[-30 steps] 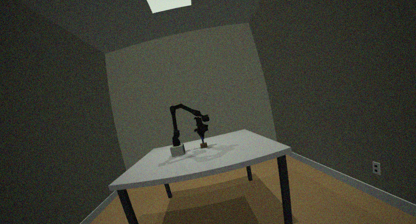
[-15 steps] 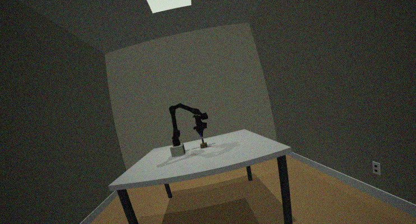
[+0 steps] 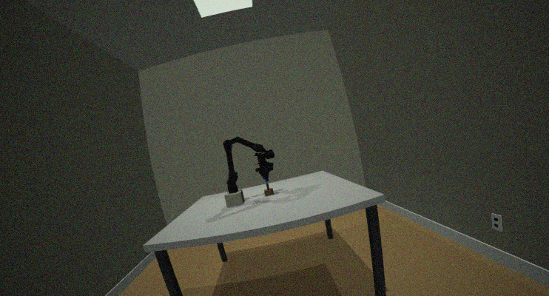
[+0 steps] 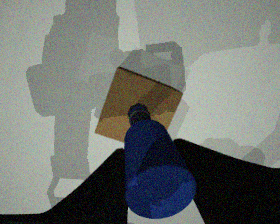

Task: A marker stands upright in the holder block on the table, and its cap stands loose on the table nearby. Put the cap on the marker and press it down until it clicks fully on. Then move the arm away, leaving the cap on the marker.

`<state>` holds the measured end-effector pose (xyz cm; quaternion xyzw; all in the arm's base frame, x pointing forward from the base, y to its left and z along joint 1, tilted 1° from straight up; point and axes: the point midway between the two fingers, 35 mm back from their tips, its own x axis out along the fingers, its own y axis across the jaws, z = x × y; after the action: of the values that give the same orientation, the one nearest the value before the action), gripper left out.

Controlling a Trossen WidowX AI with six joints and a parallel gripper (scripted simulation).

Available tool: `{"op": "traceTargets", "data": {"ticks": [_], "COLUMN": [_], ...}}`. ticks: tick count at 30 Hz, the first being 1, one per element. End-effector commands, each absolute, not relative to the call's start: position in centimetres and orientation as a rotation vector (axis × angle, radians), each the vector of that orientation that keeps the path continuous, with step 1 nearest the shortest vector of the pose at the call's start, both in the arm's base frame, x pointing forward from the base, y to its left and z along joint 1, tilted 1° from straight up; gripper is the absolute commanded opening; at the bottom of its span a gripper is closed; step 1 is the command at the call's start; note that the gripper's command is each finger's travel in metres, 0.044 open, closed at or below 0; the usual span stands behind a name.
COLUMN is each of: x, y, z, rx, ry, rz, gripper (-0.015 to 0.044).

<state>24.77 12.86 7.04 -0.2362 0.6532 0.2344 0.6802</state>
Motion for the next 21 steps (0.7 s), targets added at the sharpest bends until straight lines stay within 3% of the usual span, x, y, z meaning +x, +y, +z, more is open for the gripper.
{"op": "traceTargets", "data": {"ticks": [1, 21], "x": [24.7, 24.8], "y": [12.8, 12.8], "z": [6.2, 3.0], "rx": [-0.527, -0.528], "ry": [1.477, 1.477], "rz": [0.521, 0.521], "gripper": [0.0000, 0.0000]}}
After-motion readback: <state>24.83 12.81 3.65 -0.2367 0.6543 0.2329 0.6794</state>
